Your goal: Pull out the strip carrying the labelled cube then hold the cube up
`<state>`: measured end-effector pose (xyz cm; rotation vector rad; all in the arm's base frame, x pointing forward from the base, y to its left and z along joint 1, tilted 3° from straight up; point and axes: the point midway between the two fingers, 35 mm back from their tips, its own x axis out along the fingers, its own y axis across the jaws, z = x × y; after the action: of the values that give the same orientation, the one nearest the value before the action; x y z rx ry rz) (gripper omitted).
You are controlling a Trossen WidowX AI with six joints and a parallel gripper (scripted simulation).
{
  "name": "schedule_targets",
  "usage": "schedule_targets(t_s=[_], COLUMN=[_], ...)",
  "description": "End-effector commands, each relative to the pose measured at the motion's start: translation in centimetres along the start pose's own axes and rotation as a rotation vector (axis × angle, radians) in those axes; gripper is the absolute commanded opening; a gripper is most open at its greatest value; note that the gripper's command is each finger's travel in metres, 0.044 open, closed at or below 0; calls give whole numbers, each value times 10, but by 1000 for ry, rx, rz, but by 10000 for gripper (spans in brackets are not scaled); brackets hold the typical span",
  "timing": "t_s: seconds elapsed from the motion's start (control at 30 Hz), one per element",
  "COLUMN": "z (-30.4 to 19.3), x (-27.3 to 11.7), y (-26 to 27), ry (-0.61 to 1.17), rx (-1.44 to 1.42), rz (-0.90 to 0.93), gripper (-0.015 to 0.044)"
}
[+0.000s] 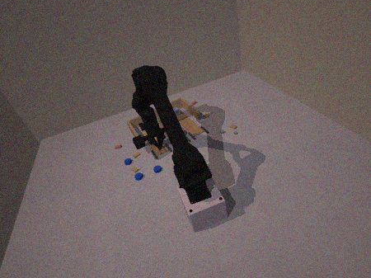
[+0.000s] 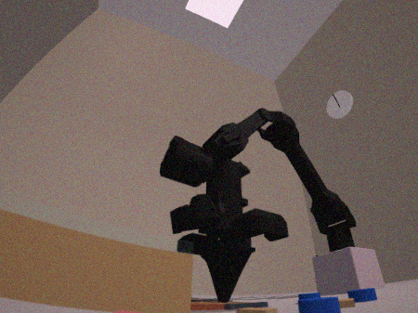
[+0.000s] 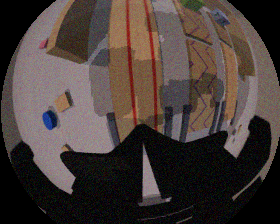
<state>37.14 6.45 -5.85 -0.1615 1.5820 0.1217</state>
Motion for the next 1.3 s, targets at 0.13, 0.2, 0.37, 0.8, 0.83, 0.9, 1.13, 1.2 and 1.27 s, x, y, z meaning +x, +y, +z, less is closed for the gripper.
schedule_targets(t_s=[0.13,0.2,0.37,0.8,0.83,0.9,1.13,1.2,1.27], z=[-1,-1,-1,-1,-1,-1,-1,-1,-1], x=[1,1,2,3,3,4,4,4,5], y=[1,1,1,1,1,1,1,1,1], ry=[2,2,2,2,2,2,2,2,2], rx=[5,5,5,5,5,5,5,5,5], rz=[4,4,4,4,4,4,4,4,4], gripper=[0,0,0,0,0,0,0,0,0])
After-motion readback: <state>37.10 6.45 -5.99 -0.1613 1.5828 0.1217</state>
